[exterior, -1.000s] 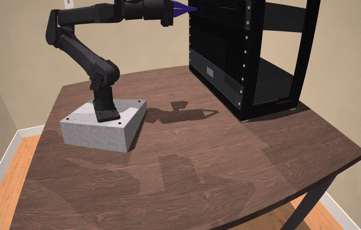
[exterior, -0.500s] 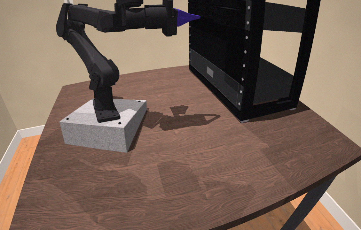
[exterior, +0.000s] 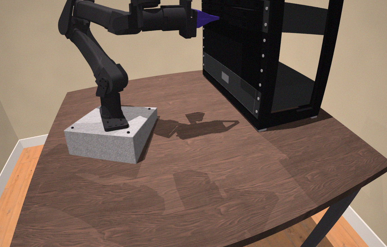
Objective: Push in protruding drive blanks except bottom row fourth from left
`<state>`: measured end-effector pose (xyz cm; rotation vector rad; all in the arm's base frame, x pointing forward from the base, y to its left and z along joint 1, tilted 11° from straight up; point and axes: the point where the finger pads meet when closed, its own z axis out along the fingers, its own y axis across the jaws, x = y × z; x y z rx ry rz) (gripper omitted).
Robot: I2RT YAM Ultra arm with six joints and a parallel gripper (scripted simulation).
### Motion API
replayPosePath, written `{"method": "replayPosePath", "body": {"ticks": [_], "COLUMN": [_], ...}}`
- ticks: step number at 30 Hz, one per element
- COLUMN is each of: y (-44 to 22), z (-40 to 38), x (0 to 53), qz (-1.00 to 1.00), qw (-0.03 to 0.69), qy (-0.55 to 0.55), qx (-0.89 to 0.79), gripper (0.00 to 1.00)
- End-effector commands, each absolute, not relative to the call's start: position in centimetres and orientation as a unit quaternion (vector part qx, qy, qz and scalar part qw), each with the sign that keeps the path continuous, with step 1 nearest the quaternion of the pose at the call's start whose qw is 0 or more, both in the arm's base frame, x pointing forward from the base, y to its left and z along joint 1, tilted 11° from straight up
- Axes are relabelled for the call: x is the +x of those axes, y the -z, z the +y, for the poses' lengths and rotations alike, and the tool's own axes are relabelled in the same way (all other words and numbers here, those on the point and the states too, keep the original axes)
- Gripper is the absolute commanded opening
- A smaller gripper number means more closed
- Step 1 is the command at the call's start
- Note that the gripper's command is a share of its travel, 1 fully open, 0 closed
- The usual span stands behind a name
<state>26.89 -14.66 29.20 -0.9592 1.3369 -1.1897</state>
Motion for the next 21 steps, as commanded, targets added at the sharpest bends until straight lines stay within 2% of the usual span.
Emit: {"method": "replayPosePath", "body": {"ticks": [1, 7, 21], "y": [-31.3, -31.5, -31.6], "z": [-15.7, -16.1, -16.3], "x": [29.1, 31.6, 31.5], "qz": [0.546, 0.546, 0.547], "qw": [0.521, 0.522, 0.521], "qy": [0.524, 0.524, 0.526], "qx": [-0.395, -0.394, -0.391], "gripper": [0.0, 0.0, 0.0]}}
